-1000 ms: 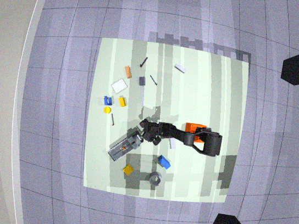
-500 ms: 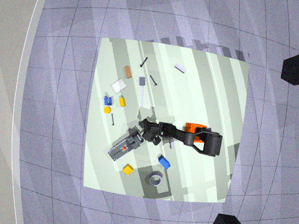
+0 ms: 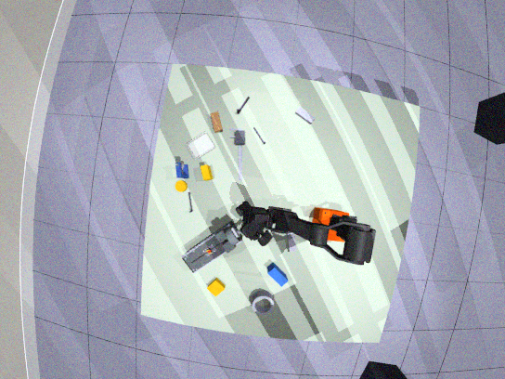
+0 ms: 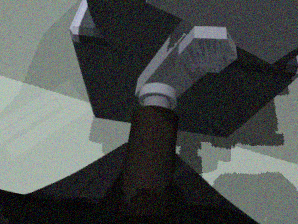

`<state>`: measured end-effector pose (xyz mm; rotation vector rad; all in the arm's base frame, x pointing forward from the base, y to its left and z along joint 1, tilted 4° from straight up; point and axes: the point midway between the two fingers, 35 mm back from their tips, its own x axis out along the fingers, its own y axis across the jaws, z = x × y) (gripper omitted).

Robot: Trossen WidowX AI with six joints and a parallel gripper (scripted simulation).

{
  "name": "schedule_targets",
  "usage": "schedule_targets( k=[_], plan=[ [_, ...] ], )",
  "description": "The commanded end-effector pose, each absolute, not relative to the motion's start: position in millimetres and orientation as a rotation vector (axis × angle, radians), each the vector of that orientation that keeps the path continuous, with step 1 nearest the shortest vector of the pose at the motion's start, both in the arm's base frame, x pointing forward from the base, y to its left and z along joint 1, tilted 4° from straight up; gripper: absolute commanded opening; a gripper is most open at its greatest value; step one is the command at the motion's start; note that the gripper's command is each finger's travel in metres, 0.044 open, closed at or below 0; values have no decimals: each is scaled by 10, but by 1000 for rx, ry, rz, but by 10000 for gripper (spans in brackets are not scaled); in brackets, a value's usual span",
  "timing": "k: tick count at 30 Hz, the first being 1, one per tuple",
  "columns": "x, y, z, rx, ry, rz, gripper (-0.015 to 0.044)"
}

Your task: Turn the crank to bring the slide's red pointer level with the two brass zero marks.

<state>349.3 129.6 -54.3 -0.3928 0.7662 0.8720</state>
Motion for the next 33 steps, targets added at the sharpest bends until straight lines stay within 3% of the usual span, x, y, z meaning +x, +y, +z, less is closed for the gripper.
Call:
schedule_targets(
  k=[1,12,28,33],
  plan=[
    [3484,1302,-539,-389,767,877,0],
    [3492,1297,-543,-393,766,872,0],
    [3492,1297,-543,-393,766,872,420],
    [3504,1302,-449,-393,766,872,440]
  ],
)
